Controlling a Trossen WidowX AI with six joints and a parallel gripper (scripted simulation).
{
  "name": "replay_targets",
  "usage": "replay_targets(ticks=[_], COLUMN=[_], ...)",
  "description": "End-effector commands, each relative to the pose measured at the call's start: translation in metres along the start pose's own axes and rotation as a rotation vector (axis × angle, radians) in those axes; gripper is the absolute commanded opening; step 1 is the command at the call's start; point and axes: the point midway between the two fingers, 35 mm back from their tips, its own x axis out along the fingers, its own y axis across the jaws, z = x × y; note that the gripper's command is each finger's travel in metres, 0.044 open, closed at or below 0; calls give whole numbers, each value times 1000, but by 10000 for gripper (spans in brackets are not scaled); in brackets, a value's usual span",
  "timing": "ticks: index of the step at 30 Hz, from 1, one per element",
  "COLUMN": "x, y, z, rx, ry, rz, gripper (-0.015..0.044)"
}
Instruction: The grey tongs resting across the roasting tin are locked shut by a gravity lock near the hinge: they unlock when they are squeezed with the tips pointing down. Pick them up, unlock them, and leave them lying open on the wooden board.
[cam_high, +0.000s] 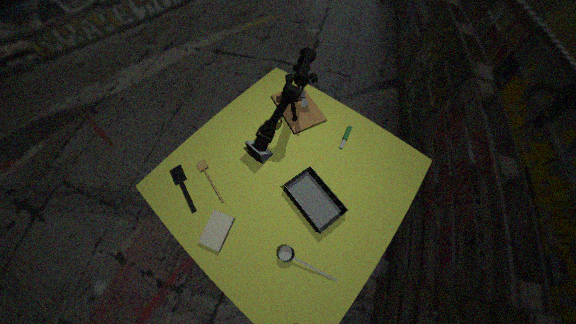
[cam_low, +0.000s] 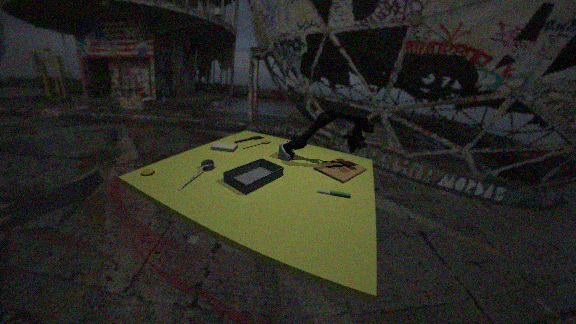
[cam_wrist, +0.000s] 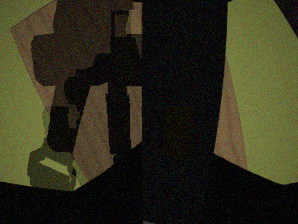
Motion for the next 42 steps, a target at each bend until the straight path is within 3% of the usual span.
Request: replay_targets(ticks=[1,18,42], x=[-10,-18,-27], y=[1,6,-18], z=[3,11,20], rx=[44,155,485], ry=[-33,-109,-556], rz=[-14,-4,80], gripper=[-150,-150,-150])
